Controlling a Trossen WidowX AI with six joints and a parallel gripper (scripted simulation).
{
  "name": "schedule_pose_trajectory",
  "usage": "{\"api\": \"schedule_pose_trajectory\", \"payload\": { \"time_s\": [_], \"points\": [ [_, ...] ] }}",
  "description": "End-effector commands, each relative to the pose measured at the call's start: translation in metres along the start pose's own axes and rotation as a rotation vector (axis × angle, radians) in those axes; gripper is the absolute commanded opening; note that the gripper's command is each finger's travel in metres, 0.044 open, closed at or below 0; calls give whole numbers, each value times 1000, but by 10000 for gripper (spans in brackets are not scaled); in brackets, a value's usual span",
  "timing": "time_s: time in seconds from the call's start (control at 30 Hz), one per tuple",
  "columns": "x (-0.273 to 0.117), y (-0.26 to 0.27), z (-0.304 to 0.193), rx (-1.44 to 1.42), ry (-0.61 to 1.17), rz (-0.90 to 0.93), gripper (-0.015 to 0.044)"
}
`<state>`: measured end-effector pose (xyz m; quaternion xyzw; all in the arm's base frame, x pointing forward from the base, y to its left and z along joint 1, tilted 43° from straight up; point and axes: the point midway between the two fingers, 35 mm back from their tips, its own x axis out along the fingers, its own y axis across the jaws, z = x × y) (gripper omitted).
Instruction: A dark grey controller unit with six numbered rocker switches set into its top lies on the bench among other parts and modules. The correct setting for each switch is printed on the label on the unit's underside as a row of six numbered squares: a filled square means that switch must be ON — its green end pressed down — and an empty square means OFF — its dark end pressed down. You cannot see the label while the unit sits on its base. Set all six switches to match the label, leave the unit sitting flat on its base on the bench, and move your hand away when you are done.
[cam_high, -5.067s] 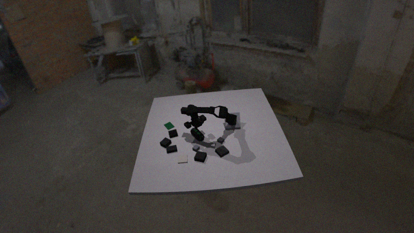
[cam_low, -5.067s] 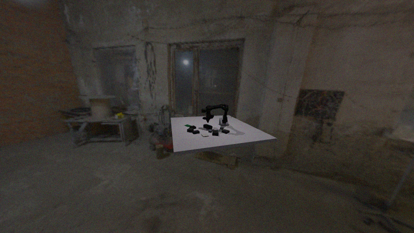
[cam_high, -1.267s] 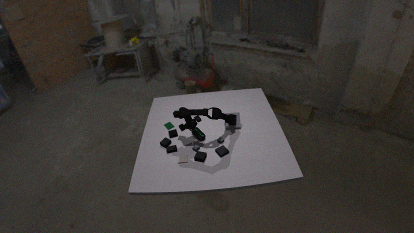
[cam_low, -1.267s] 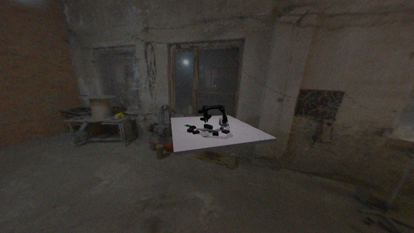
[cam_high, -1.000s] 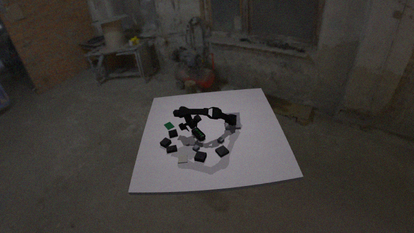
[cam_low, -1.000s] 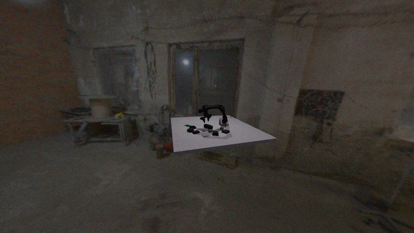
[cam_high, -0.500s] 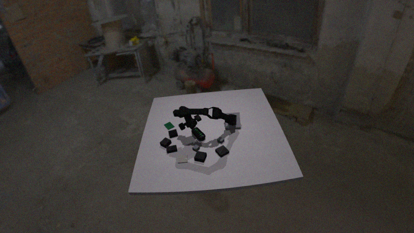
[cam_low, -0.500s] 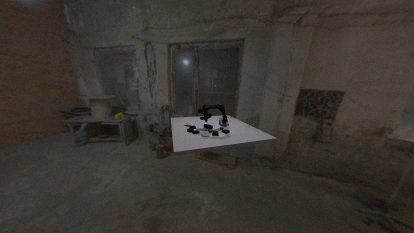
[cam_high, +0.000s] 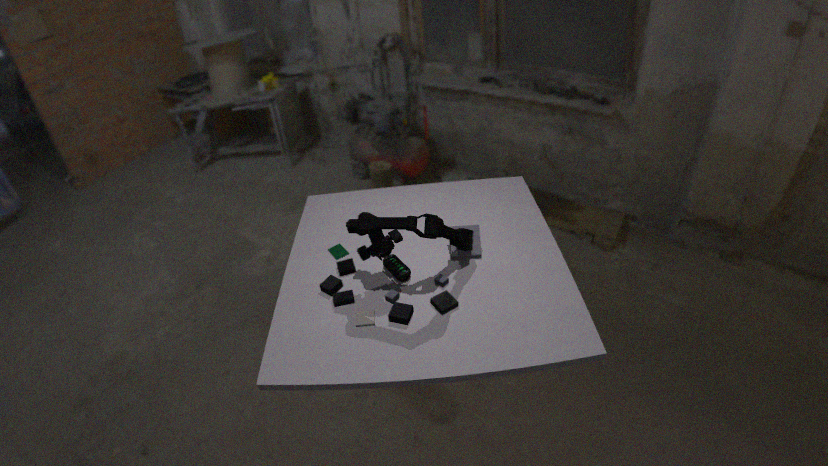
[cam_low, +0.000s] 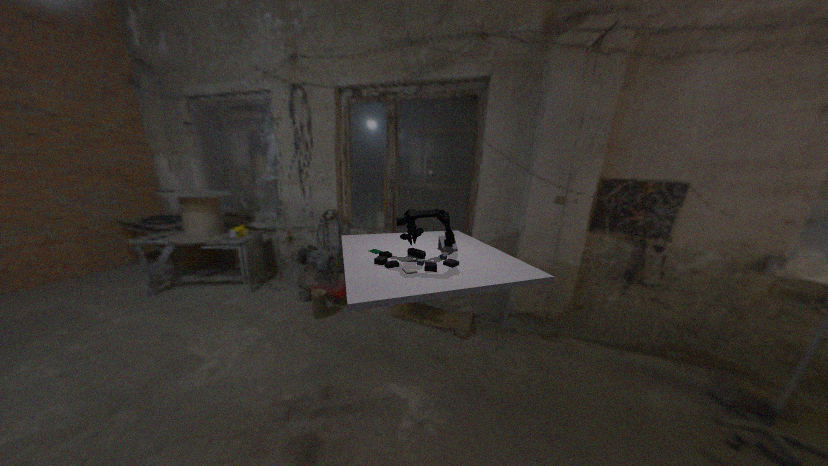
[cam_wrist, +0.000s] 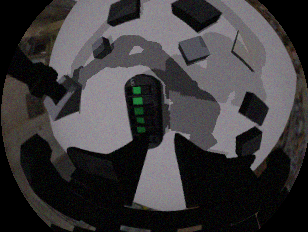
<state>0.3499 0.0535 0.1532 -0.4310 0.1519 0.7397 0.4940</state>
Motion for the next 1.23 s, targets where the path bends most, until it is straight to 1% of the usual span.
{"api": "schedule_pose_trajectory", "payload": {
  "time_s": [0.0,0.23,0.27,0.33,0.4,0.5,0.53,0.9,1.2],
  "points": [
    [0,0,0,0,0,-1,236],
    [0,0,0,0,0,-1,420],
    [0,0,0,0,0,-1,440],
    [0,0,0,0,0,-1,440],
    [-13,2,0,0,23,-32,387],
    [-62,15,1,4,122,-151,309],
    [-71,18,2,5,141,-173,282],
    [-74,20,2,5,148,-180,0],
    [-74,20,2,5,148,-180,0]
  ]
}}
